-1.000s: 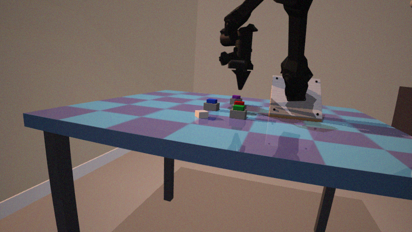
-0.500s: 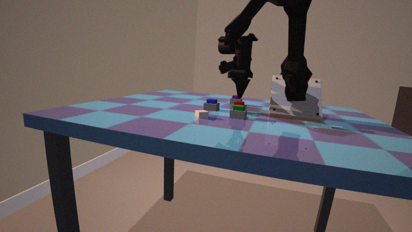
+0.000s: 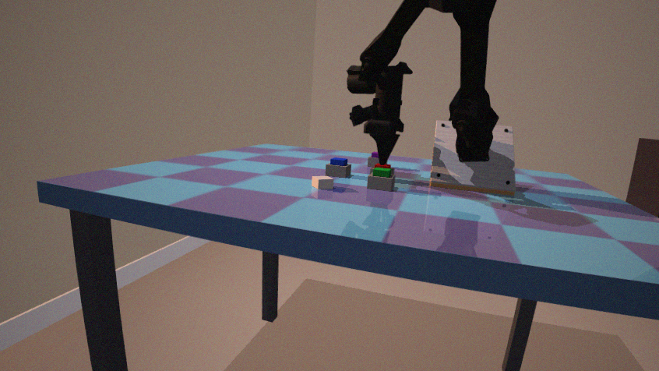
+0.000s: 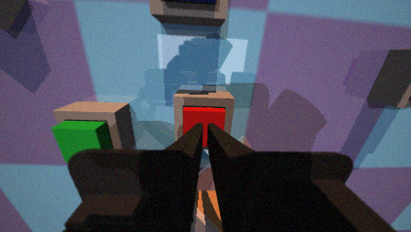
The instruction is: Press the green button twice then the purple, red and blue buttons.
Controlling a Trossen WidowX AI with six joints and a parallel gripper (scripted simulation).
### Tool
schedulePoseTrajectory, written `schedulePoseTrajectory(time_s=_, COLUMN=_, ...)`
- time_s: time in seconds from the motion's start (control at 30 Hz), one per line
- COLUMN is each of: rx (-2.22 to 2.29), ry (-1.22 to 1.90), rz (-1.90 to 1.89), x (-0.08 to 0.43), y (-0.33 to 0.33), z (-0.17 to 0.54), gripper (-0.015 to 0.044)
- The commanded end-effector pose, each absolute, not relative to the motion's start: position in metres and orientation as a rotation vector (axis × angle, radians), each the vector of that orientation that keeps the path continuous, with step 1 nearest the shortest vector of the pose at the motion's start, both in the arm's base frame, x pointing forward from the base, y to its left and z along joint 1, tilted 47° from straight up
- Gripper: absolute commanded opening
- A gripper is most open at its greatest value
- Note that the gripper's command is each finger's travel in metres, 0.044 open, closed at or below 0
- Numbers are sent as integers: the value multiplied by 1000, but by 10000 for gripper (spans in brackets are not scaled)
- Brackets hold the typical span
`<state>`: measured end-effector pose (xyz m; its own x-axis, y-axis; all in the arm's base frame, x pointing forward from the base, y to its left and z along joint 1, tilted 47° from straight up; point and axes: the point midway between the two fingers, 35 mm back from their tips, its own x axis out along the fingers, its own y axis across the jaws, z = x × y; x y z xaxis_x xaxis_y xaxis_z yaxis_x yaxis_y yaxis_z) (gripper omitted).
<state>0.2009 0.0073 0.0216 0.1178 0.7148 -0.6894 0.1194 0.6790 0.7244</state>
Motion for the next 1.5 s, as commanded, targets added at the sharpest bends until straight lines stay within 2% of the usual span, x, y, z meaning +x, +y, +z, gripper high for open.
schedulePoseTrajectory(time_s=0.0, rx=760, ry=1412, rz=504, x=200, y=9, z=21, gripper=20)
schedulePoseTrajectory(time_s=0.43, rx=760, ry=1412, rz=504, x=200, y=9, z=21, gripper=20)
schedulePoseTrajectory(time_s=0.73, rx=758, ry=1414, rz=501, x=196, y=-20, z=48, gripper=20)
schedulePoseTrajectory(time_s=0.9, rx=758, ry=1415, rz=501, x=190, y=-58, z=84, gripper=20)
schedulePoseTrajectory(time_s=1.07, rx=758, ry=1415, rz=501, x=191, y=-60, z=85, gripper=20)
schedulePoseTrajectory(time_s=1.33, rx=755, ry=1410, rz=501, x=281, y=-68, z=94, gripper=20)
schedulePoseTrajectory(time_s=1.47, rx=756, ry=1409, rz=502, x=289, y=-67, z=94, gripper=20)
